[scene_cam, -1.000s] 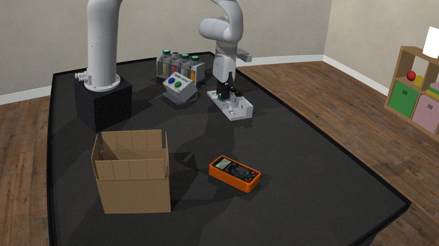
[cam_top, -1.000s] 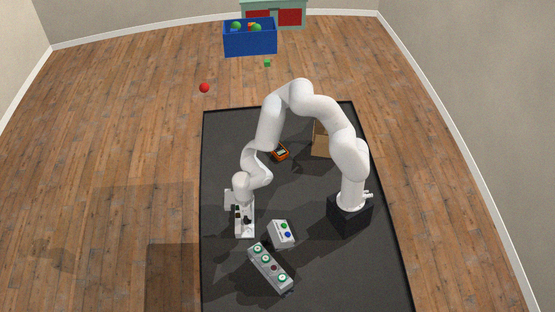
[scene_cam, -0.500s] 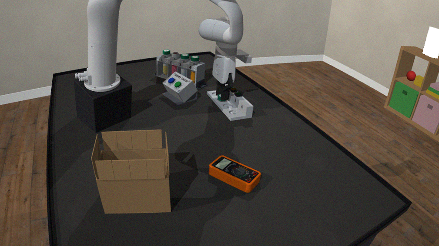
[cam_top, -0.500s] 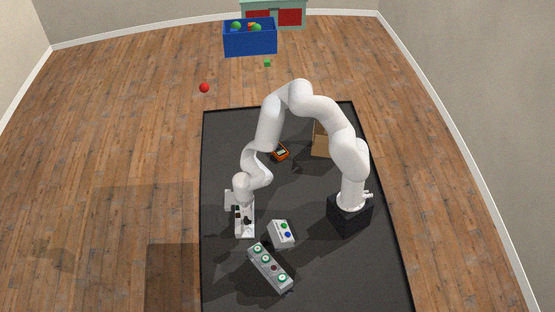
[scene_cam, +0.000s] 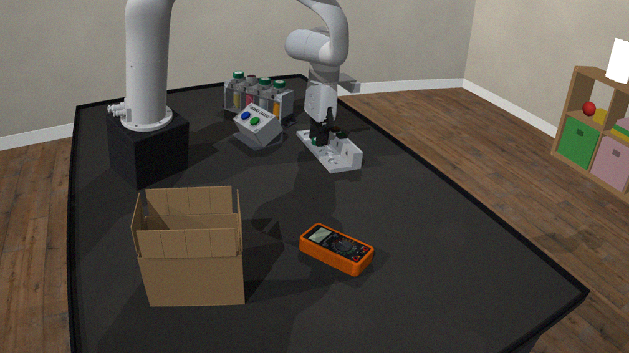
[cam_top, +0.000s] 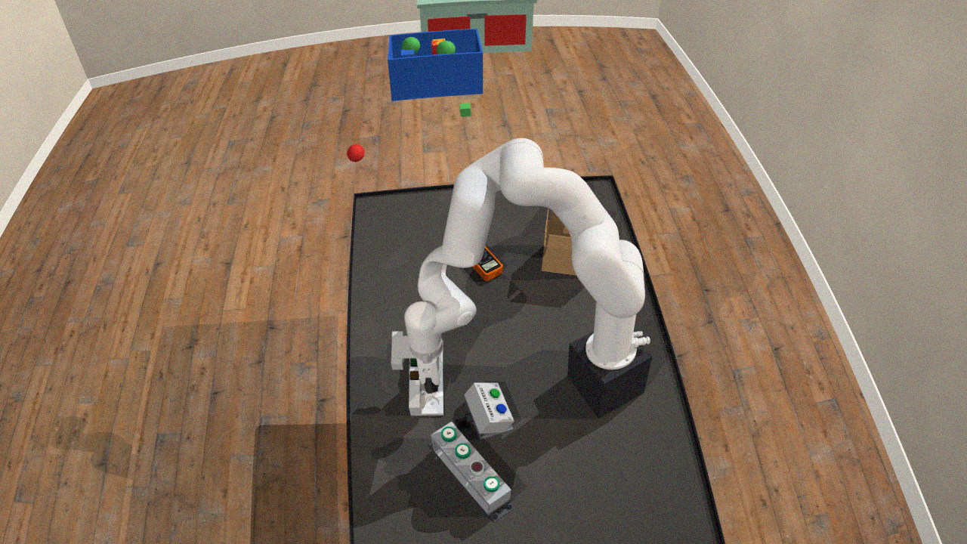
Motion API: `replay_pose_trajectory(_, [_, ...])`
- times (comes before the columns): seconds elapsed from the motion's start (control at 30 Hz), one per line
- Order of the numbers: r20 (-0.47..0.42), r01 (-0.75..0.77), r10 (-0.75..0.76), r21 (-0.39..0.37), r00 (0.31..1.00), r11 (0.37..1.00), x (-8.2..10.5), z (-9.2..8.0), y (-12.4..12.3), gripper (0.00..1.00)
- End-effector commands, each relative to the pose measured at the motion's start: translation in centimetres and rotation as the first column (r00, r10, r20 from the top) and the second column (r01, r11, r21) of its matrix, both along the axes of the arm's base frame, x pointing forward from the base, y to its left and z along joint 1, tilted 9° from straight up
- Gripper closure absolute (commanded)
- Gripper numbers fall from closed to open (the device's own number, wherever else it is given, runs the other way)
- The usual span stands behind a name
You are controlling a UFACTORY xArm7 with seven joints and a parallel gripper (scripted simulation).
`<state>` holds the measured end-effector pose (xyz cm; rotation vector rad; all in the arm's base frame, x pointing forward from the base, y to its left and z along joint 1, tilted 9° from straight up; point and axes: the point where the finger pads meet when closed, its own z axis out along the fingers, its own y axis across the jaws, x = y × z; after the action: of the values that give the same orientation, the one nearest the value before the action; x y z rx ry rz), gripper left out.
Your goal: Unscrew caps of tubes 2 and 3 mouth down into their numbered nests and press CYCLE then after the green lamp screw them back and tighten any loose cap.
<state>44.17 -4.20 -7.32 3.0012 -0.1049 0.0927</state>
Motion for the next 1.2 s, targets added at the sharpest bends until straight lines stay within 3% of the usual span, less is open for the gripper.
replay_pose_trajectory(0.0, [0.004, -0.001, 0.001, 0.000, 1.000, 1.000, 0.2, 0.1, 0.0, 1.00])
replay_pose_trajectory(0.03, [0.004, -0.001, 0.001, 0.000, 1.000, 1.000, 0.2, 0.1, 0.0, 0.54])
replay_pose_trajectory(0.5, [0.004, -0.001, 0.001, 0.000, 1.000, 1.000, 0.2, 0.1, 0.0, 0.54])
replay_pose_trajectory(0.6, [0.004, -0.001, 0.001, 0.000, 1.000, 1.000, 0.1, 1.6, 0.2, 0.54])
replay_pose_trajectory(0.67, [0.004, -0.001, 0.001, 0.000, 1.000, 1.000, 0.1, 1.6, 0.2, 0.54])
replay_pose_trajectory(1.17, [0.005, -0.001, 0.001, 0.000, 1.000, 1.000, -0.3, 9.0, 1.3, 0.54])
